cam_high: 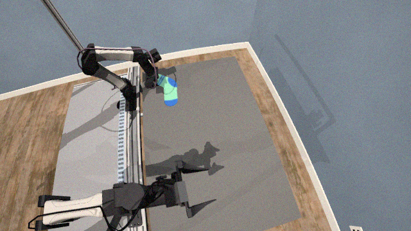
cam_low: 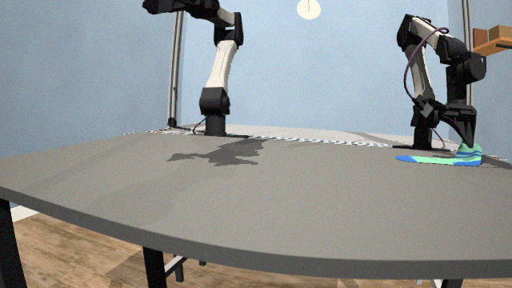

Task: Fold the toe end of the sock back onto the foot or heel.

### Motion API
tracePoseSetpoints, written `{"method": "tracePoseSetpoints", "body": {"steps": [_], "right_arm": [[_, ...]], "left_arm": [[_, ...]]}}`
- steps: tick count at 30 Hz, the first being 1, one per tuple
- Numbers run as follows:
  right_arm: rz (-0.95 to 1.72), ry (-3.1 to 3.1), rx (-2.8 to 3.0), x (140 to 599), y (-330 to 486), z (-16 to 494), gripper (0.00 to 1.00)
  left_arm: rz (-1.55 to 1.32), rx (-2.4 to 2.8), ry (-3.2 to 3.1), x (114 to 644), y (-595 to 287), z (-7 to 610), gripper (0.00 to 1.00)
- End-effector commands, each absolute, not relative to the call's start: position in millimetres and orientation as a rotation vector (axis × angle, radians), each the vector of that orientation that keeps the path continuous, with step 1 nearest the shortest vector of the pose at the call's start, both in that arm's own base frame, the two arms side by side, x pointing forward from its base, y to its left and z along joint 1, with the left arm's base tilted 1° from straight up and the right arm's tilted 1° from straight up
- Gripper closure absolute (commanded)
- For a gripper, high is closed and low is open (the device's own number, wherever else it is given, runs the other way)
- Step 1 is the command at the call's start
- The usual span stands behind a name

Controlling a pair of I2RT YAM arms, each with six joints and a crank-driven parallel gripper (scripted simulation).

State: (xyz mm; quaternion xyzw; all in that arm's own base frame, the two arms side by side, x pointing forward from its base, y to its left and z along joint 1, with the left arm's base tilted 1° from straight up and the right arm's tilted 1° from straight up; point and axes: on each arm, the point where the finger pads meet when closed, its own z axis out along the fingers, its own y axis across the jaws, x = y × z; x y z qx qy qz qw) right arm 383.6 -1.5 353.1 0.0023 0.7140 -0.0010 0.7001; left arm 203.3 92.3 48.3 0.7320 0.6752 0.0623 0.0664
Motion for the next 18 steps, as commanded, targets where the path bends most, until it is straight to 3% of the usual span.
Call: {"method": "tracePoseSetpoints", "body": {"steps": [1,18], "right_arm": [[0.0,1.571,0.0,382,0,360,0.0],[0.0,1.571,0.0,382,0,360,0.0]], "left_arm": [[0.207,2.222,1.985,211,100,56,0.98],[0.237,2.195,2.031,209,109,37,0.98]]}}
